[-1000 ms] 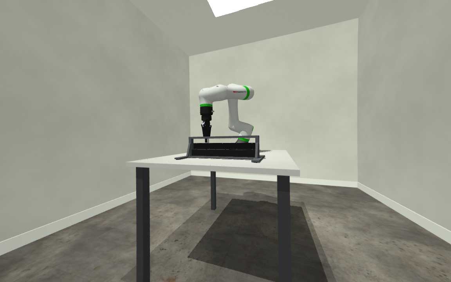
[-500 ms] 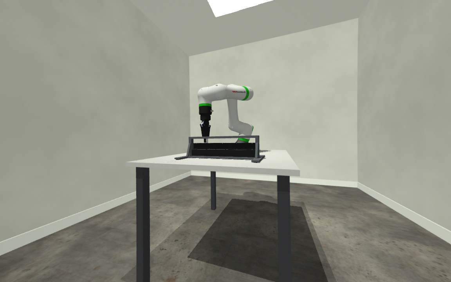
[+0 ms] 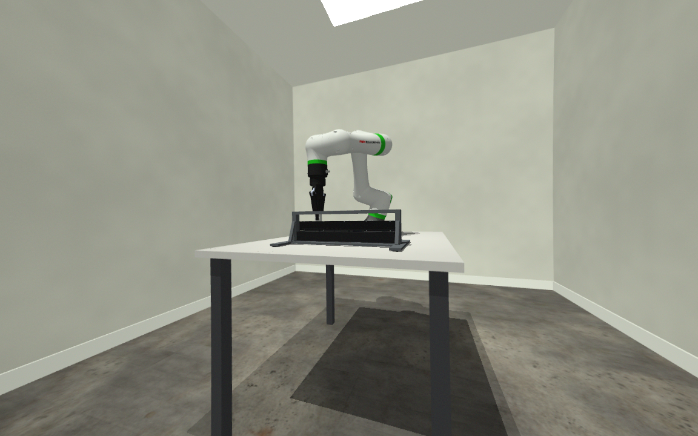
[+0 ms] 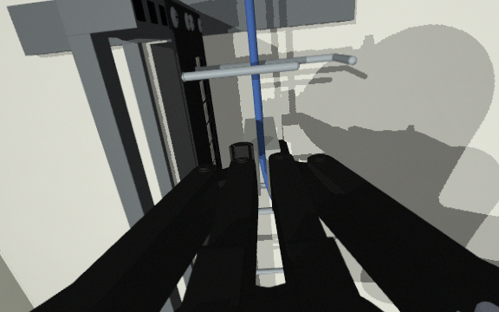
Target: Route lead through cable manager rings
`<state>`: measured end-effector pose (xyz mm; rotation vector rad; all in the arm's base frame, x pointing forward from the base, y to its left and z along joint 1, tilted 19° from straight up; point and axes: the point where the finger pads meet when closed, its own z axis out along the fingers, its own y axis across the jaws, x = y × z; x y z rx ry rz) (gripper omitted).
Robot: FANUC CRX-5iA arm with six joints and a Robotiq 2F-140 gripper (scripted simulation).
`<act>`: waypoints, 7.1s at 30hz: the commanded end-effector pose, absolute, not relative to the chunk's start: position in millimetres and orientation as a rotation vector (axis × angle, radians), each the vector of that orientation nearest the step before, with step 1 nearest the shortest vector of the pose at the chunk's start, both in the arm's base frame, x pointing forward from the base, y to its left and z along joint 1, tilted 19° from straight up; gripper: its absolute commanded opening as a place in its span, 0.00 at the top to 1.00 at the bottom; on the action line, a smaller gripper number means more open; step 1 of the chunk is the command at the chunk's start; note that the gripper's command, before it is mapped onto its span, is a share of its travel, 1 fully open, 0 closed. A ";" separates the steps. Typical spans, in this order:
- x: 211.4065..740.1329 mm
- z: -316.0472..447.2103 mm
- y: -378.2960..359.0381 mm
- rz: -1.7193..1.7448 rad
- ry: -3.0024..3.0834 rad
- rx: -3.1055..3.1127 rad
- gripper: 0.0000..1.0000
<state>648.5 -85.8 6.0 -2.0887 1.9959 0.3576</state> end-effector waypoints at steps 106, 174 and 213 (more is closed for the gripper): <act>650.1 81.7 -112.3 0.357 1.996 -2.088 1.00; 650.1 81.7 -112.3 0.357 1.996 -2.088 1.00; 531.7 151.8 82.4 0.363 2.036 -2.054 0.80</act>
